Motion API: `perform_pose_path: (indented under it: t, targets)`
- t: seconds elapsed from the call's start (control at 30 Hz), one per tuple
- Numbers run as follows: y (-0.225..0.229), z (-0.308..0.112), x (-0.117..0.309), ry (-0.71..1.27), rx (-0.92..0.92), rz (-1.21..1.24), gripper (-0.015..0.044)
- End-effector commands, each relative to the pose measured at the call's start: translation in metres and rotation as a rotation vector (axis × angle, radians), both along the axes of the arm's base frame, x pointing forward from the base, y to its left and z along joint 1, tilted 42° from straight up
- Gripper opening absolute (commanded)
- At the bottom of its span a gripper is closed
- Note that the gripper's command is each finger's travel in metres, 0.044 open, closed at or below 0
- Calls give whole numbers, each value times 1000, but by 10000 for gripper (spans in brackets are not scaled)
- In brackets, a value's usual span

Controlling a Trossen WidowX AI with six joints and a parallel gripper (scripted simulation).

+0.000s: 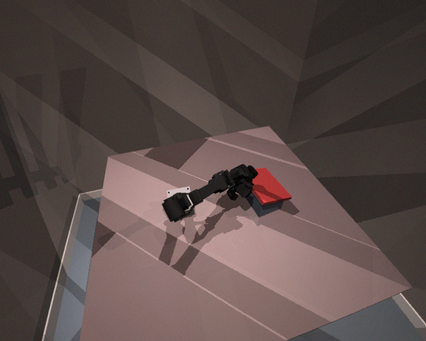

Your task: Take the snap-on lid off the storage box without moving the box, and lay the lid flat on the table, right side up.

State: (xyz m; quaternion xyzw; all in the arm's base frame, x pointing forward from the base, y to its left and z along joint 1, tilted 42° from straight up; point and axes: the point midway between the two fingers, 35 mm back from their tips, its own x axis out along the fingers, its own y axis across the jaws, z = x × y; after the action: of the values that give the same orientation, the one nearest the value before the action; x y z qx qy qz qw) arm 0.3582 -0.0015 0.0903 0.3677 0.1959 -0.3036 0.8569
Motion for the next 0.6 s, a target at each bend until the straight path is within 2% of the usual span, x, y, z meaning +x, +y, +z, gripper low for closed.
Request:
perform_pose_path:
  t: [0.0,0.57]
  targets:
    - [4,6,3,-7,2,-1,0]
    - [20,22,13,-7,3,-1,0]
